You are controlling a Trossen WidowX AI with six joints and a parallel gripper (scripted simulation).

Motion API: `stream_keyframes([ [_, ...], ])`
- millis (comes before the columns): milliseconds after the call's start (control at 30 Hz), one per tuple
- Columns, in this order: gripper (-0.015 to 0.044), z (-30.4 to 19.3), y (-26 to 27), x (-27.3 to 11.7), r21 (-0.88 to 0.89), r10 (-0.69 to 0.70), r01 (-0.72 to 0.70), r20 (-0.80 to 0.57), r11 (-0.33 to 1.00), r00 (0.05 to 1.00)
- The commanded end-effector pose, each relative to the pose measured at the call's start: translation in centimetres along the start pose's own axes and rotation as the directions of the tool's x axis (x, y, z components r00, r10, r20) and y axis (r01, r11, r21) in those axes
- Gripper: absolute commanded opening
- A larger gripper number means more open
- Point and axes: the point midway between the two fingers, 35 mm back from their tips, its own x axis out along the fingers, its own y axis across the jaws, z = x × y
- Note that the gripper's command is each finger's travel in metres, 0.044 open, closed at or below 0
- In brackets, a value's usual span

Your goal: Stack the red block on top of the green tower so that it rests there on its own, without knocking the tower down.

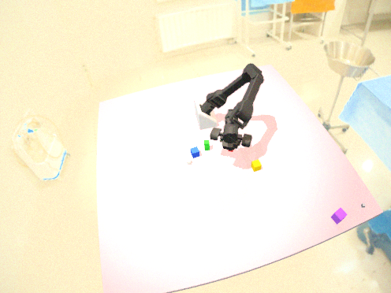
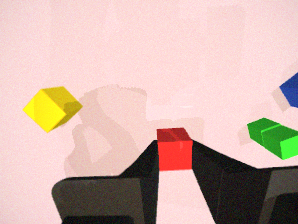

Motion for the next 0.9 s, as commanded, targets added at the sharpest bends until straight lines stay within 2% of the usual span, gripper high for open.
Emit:
stream_keyframes([
  [0,0.0000,0.0,0.0,-1.8,-0.006,-0.003,0.003,0.007,1.000,1.000],
  [267,0.0000,0.0,0.0,-5.6,-0.006,-0.004,0.004,0.007,1.000,1.000],
  [533,0.0000,0.1,0.0,-5.9,-0.005,-0.004,0.004,0.007,1.000,1.000],
  [867,0.0000,-0.1,-6.1,-6.2,0.000,-0.018,0.018,0.017,1.000,1.000],
])
